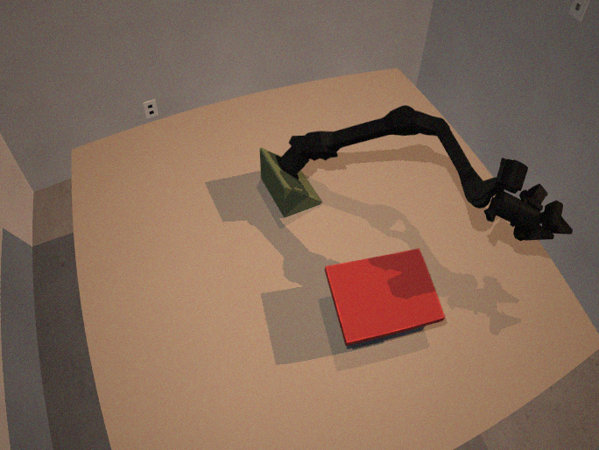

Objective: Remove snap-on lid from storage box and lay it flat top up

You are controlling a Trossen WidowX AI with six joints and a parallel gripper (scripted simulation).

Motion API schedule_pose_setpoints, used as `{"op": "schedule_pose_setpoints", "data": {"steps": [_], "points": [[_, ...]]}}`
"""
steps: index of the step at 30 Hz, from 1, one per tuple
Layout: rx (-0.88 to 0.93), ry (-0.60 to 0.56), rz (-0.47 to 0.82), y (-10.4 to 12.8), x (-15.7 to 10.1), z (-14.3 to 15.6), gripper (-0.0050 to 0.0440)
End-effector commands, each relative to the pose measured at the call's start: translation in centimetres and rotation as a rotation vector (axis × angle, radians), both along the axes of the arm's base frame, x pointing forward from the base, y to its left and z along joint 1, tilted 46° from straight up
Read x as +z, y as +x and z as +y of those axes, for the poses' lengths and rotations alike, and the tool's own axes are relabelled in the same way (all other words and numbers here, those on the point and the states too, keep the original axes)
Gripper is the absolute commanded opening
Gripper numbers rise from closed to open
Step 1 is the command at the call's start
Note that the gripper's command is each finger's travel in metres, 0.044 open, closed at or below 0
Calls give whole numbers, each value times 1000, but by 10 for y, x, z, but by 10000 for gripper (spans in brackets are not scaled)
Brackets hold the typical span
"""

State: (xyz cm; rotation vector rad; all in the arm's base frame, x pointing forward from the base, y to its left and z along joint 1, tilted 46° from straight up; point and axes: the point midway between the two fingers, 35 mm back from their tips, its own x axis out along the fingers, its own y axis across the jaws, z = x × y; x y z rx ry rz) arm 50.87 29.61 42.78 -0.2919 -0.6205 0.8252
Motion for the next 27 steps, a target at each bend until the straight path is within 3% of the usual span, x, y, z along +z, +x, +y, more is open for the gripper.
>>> {"op": "schedule_pose_setpoints", "data": {"steps": [1, 17, 18, 24, 27], "points": [[0, 0, 0, 0, 0, 0, 400], [0, 0, 0, 0, 0, 0, 400], [3, 3, 20, 1, -1, -2, 376], [25, 122, 501, 9, -46, -72, 235], [20, 198, 694, 6, -64, -96, 235]]}}
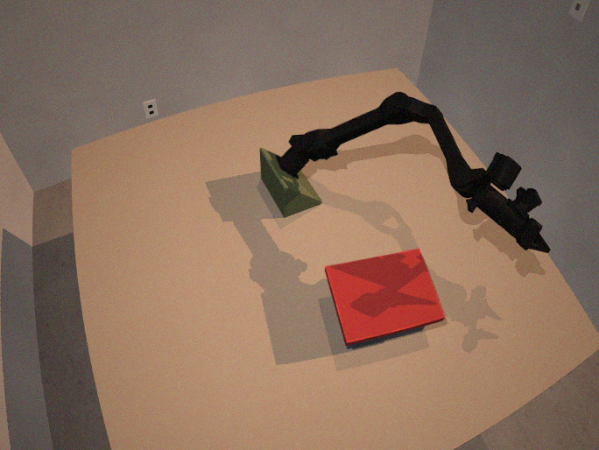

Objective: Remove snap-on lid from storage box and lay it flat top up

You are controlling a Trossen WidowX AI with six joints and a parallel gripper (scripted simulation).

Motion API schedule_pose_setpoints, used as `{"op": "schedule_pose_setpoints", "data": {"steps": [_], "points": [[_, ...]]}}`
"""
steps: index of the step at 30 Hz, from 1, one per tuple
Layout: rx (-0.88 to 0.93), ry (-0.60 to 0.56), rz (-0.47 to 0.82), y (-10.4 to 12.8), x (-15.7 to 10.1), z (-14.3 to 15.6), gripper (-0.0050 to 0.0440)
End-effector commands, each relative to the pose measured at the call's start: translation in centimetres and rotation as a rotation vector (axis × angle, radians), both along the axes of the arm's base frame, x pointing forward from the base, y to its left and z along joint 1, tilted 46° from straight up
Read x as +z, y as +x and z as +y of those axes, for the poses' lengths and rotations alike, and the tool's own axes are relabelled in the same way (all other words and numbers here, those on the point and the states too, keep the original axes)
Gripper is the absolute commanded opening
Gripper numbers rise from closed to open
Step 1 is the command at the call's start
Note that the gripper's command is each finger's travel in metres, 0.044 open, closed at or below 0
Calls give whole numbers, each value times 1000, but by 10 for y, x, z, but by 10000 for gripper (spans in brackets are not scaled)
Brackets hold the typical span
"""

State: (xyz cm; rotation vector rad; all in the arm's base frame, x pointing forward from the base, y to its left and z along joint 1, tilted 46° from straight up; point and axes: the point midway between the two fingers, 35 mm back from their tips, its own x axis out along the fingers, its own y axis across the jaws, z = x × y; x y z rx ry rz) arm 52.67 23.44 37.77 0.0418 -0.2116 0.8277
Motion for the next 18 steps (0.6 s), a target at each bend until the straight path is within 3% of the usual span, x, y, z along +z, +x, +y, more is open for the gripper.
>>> {"op": "schedule_pose_setpoints", "data": {"steps": [1, 5, 7, 8, 10, 18], "points": [[-3, 91, 264, -14, -19, -42, 235], [-33, 206, 510, -24, -44, -73, 235], [-33, 206, 510, -24, -44, -73, 235], [-41, 288, 639, -28, -50, -80, 235], [-76, 346, 753, -41, -70, -104, 235], [-192, 651, 1184, -82, -120, -152, 235]]}}
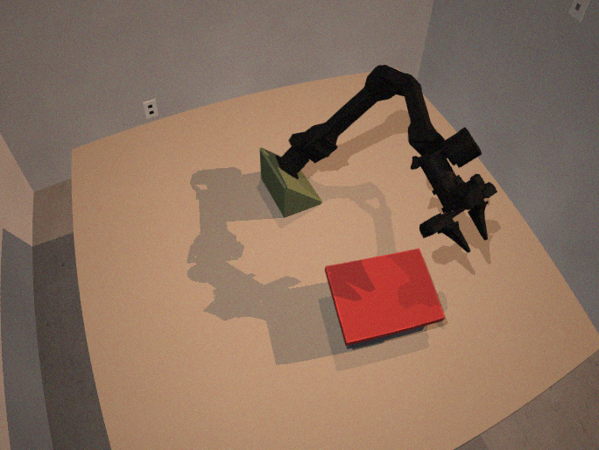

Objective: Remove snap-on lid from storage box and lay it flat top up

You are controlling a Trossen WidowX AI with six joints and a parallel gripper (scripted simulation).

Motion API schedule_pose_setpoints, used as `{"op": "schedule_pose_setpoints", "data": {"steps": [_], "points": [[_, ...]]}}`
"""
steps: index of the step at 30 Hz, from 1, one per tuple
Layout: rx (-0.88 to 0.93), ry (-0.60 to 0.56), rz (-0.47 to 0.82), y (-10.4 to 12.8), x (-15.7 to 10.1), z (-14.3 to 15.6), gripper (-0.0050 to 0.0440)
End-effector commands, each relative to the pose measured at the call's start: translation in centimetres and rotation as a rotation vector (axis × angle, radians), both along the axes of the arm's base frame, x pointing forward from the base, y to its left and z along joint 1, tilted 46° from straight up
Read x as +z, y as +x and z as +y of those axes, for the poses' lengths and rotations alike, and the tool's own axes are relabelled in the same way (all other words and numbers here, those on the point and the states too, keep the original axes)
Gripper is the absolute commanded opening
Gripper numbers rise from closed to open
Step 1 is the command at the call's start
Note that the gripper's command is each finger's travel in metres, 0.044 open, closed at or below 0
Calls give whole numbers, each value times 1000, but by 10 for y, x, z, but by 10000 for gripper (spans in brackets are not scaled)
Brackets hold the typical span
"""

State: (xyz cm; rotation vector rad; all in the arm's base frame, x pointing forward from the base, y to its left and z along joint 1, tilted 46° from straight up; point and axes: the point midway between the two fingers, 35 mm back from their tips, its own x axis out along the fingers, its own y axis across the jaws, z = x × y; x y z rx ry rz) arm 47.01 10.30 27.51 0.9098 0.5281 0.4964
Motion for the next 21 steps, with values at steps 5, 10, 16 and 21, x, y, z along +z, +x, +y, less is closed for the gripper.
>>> {"op": "schedule_pose_setpoints", "data": {"steps": [5, 10, 16, 21], "points": [[-144, 256, 382, -51, -42, -41, 235], [-280, 452, 640, -89, -74, -63, 235], [-455, 688, 919, -132, -107, -78, 235], [-608, 901, 1131, -160, -127, -84, 235]]}}
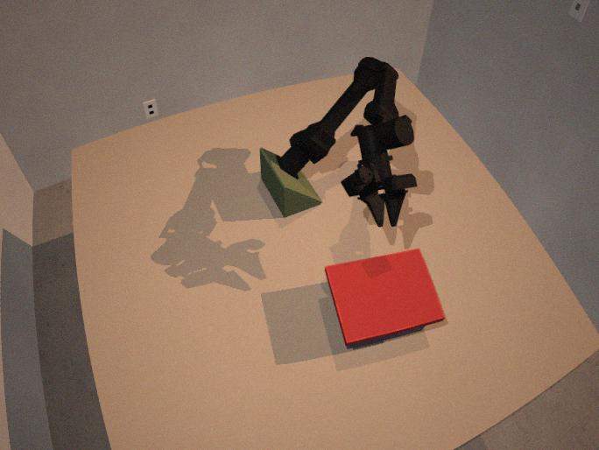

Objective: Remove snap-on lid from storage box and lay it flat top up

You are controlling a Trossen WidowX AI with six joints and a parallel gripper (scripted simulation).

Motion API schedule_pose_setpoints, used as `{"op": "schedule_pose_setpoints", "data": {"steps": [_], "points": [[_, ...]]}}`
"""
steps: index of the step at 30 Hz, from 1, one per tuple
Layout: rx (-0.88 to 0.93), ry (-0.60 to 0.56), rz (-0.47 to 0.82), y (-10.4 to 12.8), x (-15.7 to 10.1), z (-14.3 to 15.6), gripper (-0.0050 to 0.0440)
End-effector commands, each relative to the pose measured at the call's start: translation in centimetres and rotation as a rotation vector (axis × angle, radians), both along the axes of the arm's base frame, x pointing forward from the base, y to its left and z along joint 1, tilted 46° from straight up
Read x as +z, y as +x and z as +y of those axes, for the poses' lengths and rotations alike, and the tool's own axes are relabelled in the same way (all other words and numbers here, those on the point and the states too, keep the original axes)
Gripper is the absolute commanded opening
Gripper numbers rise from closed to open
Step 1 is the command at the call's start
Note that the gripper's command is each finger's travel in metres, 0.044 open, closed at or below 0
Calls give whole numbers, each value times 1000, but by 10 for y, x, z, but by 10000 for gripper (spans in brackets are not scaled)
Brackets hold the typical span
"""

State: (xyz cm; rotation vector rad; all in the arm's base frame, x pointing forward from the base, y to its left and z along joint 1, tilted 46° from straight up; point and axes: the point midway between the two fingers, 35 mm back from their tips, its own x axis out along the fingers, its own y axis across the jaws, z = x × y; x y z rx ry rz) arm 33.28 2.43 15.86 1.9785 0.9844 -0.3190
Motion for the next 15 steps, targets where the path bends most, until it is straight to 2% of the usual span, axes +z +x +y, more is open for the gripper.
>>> {"op": "schedule_pose_setpoints", "data": {"steps": [1, 15], "points": [[-106, 123, 135, -23, -11, -6, 235], [-126, 145, 163, -25, -17, -1, 235]]}}
